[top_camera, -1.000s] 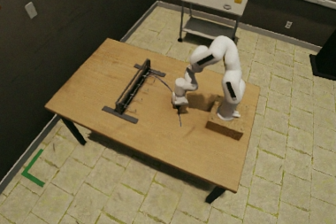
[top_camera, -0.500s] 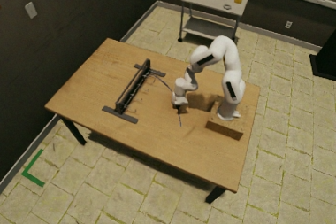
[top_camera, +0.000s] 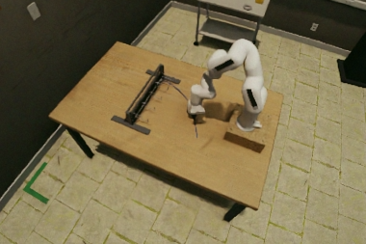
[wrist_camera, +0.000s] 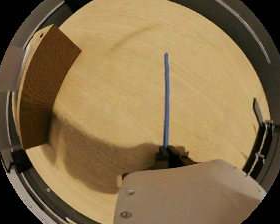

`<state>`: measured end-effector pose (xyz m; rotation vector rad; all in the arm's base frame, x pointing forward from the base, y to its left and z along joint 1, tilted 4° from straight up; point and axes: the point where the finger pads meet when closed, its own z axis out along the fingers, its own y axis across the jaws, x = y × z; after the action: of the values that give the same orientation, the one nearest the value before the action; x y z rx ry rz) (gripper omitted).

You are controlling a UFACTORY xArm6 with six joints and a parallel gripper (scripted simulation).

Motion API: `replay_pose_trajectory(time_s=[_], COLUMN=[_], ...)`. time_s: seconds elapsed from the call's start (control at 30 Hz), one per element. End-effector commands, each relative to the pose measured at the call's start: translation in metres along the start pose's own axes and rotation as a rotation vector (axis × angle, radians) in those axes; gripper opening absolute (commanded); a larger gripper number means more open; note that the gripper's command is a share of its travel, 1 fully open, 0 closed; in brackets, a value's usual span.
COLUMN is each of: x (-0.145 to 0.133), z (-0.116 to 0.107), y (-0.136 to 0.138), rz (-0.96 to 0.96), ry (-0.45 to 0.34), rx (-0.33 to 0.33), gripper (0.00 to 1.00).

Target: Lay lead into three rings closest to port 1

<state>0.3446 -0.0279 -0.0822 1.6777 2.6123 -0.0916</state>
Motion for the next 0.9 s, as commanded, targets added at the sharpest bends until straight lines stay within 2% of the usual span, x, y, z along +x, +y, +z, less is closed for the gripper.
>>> replay_pose_trajectory(time_s=[0.0,0.87], x=[-0.001,-0.001], z=[-0.003,-0.027], y=[0.001,0.001], rz=[0.0,0.0], ry=[-0.001,-0.001], rx=[-0.003,-0.003], gripper=[0.0,0.0])
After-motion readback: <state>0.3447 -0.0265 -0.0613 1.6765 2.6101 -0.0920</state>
